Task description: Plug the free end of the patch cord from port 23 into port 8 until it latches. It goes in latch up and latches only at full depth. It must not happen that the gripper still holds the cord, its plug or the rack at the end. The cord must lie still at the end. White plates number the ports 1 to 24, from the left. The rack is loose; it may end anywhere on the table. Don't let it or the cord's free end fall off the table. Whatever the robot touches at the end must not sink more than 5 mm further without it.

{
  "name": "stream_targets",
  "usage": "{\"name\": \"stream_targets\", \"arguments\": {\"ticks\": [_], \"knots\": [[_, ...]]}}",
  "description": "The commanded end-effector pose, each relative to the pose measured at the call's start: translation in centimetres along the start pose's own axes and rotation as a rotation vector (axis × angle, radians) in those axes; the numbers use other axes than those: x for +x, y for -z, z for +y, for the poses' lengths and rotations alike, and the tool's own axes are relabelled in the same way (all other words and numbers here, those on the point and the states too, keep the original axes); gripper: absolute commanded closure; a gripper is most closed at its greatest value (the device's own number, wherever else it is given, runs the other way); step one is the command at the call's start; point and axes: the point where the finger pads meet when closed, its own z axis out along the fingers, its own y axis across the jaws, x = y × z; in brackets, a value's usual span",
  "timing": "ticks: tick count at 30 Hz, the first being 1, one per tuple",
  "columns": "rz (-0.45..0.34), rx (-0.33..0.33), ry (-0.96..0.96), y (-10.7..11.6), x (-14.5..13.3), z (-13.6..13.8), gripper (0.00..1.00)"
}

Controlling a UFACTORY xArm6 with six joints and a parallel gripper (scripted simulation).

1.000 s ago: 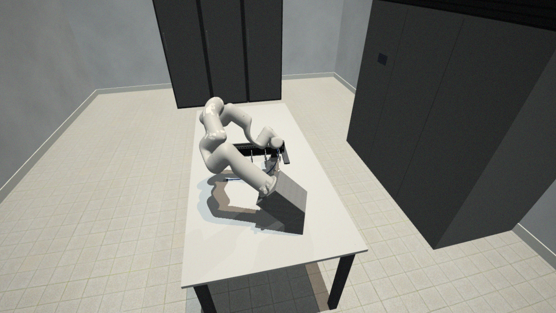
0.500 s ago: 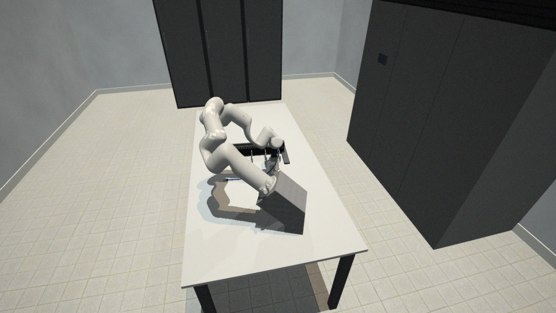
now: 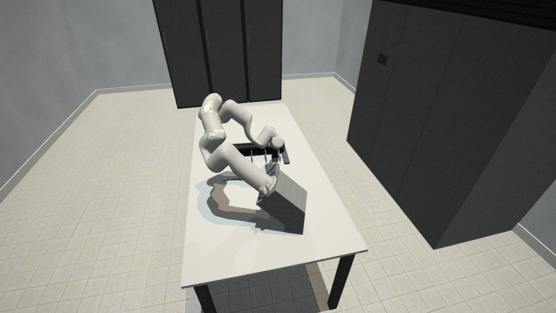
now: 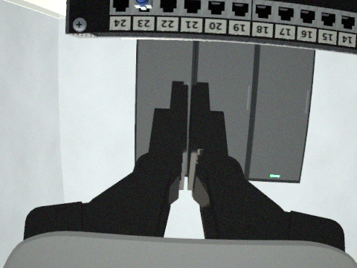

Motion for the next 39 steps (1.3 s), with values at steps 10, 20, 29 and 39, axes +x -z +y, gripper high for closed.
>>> {"name": "stream_targets", "arguments": {"ticks": [10,20,29,39], "knots": [[-0.002,0.0,0.002,8.1,-0.2,0.0,1.0],[0.014,-0.01,0.014,8.6,0.0,0.5,1.0],[0.208,-0.129,0.171,6.7,3.0,6.6,1.0],[0.463,-0.302,0.453,6.0,7.5,14.7,1.0]]}}
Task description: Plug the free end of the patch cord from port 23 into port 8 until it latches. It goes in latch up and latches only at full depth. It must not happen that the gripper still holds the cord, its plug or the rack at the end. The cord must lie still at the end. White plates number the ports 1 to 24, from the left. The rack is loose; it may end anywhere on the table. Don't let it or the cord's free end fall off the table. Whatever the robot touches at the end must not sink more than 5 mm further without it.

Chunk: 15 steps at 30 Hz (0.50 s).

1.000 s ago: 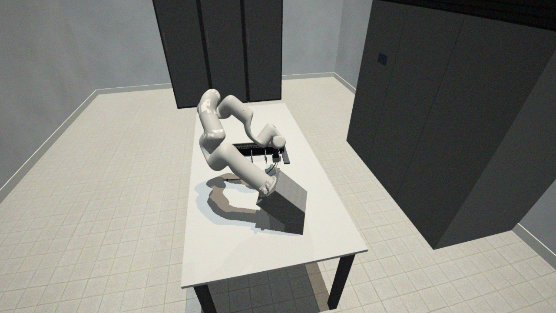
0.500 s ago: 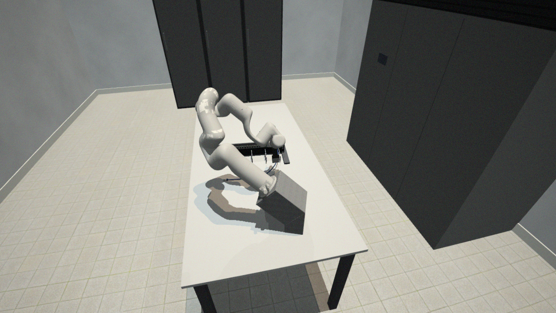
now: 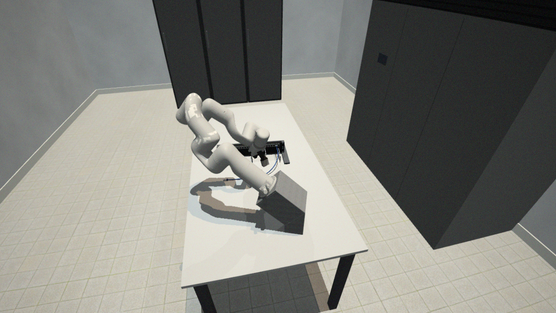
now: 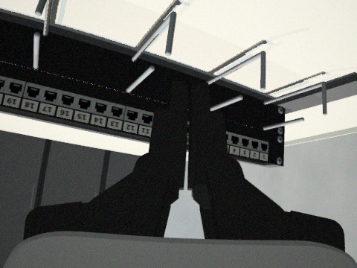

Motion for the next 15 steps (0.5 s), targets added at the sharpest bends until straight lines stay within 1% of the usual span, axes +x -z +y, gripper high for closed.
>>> {"name": "stream_targets", "arguments": {"ticks": [1,2,3,4,10,15], "knots": [[0.053,-0.023,0.049,-0.7,-0.1,1.5,1.0],[0.105,-0.057,0.119,-1.3,0.0,3.3,1.0],[0.136,-0.078,0.165,-1.6,0.1,4.4,1.0],[0.149,-0.086,0.184,-1.7,0.1,4.9,1.0],[0.278,-0.175,0.414,-2.8,0.3,9.7,1.0],[0.36,-0.239,0.62,-3.2,0.2,13.5,1.0]]}}
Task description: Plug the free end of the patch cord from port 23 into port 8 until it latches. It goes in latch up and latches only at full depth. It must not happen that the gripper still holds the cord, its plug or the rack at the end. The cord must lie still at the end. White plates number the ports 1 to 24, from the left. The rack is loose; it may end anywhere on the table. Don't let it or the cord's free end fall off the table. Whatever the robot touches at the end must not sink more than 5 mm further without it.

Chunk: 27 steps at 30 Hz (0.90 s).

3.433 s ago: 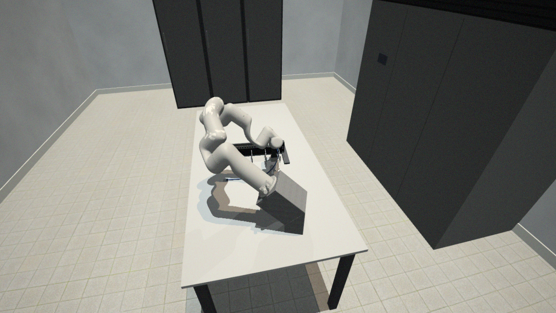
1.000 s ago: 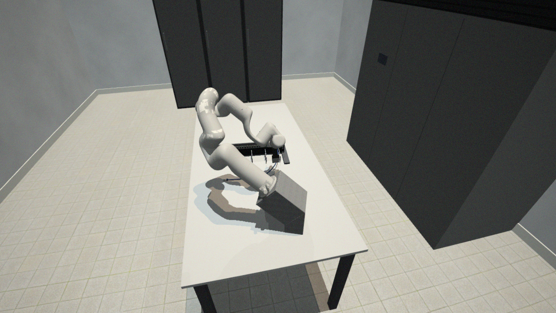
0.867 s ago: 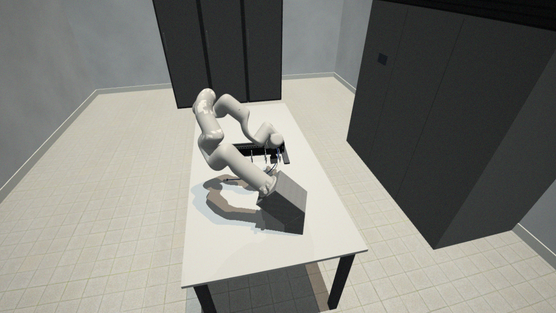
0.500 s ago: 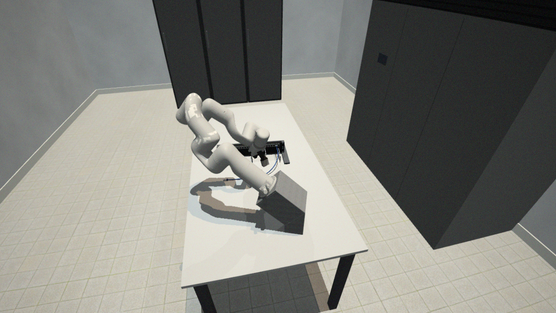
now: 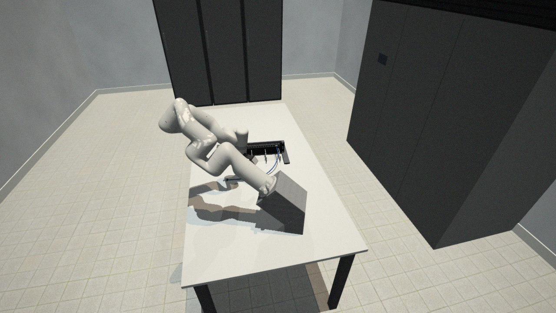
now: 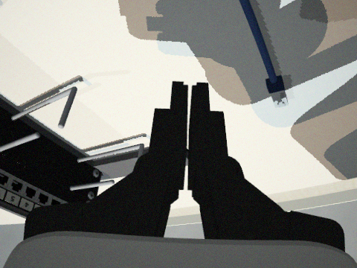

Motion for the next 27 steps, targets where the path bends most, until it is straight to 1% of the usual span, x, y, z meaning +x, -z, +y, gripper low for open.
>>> {"name": "stream_targets", "arguments": {"ticks": [1,3,5,8,12,27], "knots": [[0.074,-0.033,0.147,-0.5,-1.7,2.2,1.0],[0.074,-0.033,0.147,-0.5,-1.7,2.2,1.0],[0.114,-0.056,0.272,-0.8,-3.0,3.8,1.0],[0.144,-0.072,0.391,-0.9,-4.3,5.3,1.0],[0.162,-0.081,0.489,-1.0,-5.5,6.5,1.0],[0.164,-0.082,0.503,-1.0,-5.7,6.7,1.0]]}}
